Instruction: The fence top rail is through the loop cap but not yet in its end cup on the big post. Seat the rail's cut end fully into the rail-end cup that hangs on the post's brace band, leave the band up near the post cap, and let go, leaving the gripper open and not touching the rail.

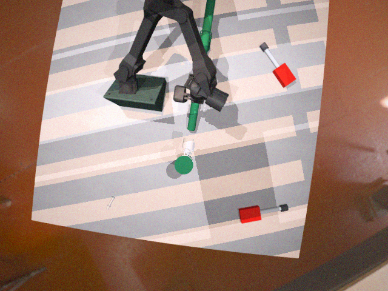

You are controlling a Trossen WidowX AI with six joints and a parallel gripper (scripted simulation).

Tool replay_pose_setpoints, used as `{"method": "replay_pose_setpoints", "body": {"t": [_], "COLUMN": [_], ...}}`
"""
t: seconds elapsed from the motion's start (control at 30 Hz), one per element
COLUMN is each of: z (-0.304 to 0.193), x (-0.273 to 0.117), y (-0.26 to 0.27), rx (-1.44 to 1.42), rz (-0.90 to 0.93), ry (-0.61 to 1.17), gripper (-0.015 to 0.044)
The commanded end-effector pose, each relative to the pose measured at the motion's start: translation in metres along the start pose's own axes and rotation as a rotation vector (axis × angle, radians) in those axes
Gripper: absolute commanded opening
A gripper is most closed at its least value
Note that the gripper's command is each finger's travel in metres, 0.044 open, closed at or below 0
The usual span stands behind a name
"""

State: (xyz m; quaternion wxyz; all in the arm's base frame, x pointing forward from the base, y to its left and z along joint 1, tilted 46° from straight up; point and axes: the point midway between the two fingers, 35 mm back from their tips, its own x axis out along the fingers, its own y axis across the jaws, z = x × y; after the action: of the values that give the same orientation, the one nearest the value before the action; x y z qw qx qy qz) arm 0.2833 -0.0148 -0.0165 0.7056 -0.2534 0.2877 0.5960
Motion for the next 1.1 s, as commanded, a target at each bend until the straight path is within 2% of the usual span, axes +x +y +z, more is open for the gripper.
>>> {"method": "replay_pose_setpoints", "body": {"t": [0.0,0.8,1.07], "z": [0.001,0.002,0.002], "x": [0.009,0.045,0.045], "y": [0.003,0.004,0.004], "rx": [0.008,0.008,0.008], "rz": [0.008,0.007,0.007], "ry": [-0.007,-0.012,-0.012], "gripper": [0.044,0.044,0.023]}}
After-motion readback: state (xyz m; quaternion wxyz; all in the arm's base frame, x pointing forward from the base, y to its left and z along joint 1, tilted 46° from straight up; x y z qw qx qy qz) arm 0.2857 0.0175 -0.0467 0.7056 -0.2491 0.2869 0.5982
